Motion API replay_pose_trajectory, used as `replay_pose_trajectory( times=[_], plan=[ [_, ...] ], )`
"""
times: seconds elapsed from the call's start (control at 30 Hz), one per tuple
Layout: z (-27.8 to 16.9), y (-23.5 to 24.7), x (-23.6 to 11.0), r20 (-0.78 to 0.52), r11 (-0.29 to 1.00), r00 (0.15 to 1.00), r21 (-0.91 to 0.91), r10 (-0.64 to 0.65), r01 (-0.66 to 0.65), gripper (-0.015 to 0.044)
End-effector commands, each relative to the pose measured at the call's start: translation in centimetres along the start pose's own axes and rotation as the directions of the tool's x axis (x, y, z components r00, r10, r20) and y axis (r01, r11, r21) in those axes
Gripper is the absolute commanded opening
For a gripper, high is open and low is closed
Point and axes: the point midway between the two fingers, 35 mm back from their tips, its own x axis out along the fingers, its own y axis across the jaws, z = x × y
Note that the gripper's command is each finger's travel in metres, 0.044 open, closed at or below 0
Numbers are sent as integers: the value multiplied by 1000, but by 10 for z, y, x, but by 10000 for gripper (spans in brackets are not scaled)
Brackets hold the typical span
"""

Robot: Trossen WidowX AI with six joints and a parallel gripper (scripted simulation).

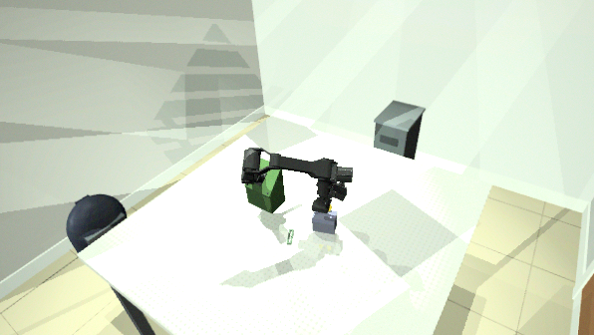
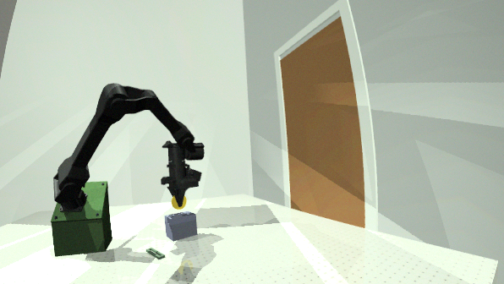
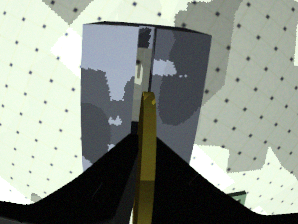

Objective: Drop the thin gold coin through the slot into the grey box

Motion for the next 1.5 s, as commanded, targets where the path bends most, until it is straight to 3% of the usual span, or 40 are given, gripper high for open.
replay_pose_trajectory(
  times=[0.0,1.2,1.4,1.47],
  plan=[
    [-2,1,3,-3,1000,1000,-7,-1,1,0],
    [-2,0,18,-4,1000,1000,-8,-2,2,0],
    [-1,0,16,0,1000,1000,-1,2,-2,157],
    [-1,0,16,0,1000,1000,-1,2,-2,161]
  ],
)
